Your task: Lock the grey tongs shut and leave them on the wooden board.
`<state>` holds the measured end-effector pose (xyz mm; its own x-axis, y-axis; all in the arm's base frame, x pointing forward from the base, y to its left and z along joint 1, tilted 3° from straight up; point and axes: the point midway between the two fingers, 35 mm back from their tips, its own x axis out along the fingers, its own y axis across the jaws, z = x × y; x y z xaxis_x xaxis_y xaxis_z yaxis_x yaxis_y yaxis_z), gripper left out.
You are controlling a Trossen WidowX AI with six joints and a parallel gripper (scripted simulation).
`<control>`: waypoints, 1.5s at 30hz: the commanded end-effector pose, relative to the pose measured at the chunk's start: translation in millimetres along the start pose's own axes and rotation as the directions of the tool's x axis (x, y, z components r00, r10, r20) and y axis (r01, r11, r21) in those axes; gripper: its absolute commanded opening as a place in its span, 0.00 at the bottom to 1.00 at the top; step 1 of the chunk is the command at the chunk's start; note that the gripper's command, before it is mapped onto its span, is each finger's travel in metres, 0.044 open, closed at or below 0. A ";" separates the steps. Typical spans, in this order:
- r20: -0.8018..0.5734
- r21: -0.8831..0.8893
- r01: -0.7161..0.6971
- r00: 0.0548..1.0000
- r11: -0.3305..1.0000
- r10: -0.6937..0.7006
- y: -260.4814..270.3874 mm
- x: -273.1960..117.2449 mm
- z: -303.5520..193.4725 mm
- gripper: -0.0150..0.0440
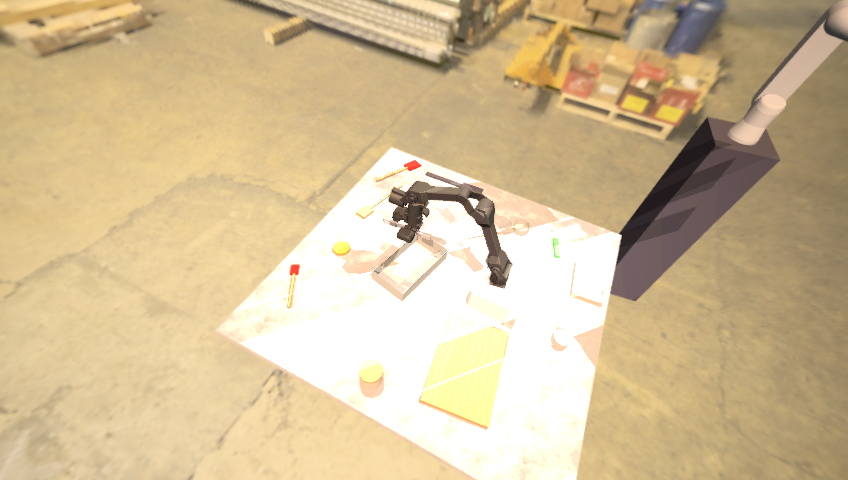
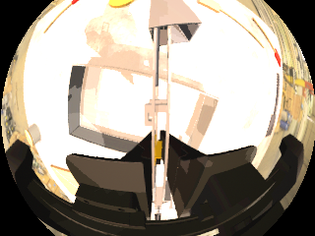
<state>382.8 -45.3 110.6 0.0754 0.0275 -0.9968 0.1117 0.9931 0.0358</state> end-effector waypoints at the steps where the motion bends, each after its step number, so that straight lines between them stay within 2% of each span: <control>1: -0.006 -0.004 0.000 1.000 1.000 0.000 -0.2 0.5 -1.1 0.00; 10: -0.009 0.007 -0.001 1.000 1.000 0.001 18.8 2.5 -3.2 0.00; 23: -0.012 0.096 -0.006 1.000 0.995 0.008 97.5 2.1 -22.9 0.00; 45: -0.015 0.265 -0.010 1.000 0.964 0.015 213.5 -0.8 -91.3 0.00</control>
<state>324.6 165.1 111.9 0.0583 0.0452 -0.9973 0.3489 0.9350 0.0628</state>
